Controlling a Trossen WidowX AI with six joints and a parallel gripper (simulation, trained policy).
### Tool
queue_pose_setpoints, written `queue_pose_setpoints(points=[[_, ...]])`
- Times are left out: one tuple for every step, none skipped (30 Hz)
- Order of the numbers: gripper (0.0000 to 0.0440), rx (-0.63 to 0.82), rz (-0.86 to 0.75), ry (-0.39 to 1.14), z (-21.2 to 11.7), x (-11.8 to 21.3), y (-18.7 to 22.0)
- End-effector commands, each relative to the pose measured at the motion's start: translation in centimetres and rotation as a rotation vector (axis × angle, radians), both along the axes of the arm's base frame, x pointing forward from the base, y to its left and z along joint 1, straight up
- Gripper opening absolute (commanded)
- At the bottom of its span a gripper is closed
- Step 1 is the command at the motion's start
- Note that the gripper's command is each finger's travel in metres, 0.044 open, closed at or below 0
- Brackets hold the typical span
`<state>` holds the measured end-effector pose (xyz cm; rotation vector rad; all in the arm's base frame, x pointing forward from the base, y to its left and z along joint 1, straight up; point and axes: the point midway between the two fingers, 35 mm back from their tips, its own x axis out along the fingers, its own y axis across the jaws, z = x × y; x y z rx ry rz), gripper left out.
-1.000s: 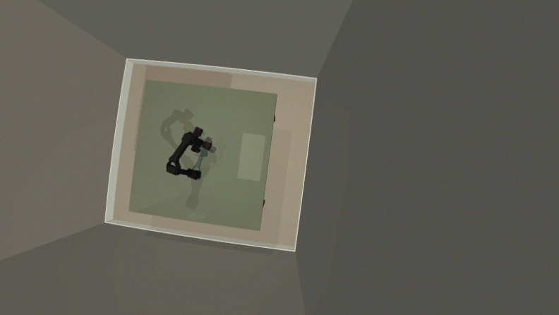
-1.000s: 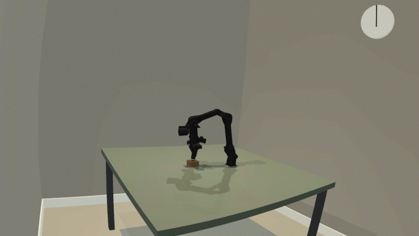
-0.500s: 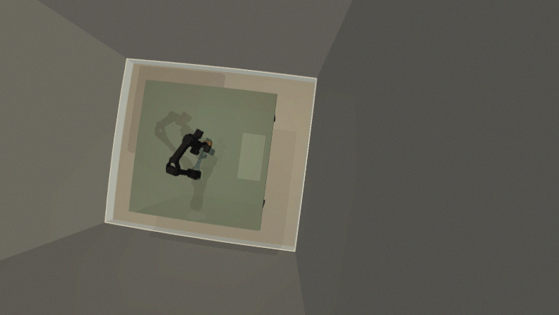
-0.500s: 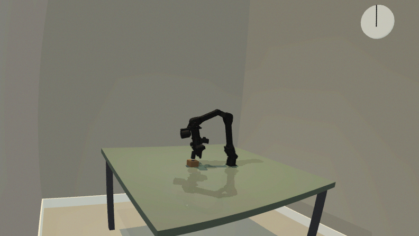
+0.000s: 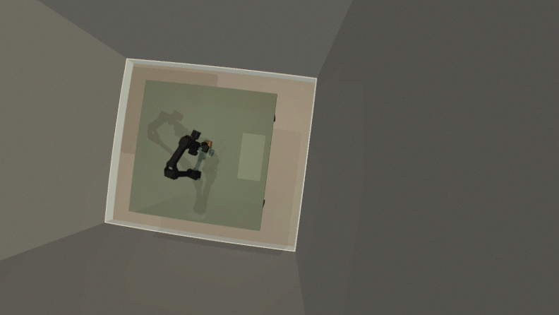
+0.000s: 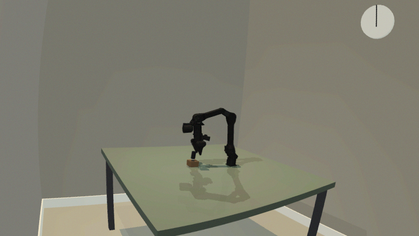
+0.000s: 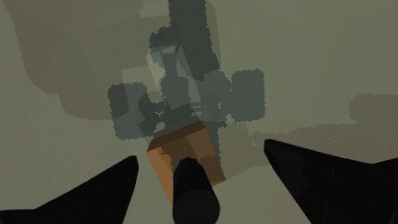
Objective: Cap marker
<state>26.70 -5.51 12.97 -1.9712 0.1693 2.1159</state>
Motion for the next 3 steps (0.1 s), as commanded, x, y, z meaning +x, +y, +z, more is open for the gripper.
queue_pose_setpoints(points=[[0.044, -0.004, -0.002, -0.052, 1.65, 0.34, -0.11], [0.044, -0.005, -0.003, -0.06, 1.95, 0.36, -0.13], [0.044, -0.006, -0.005, -0.068, 2.24, 0.36, -0.16]])
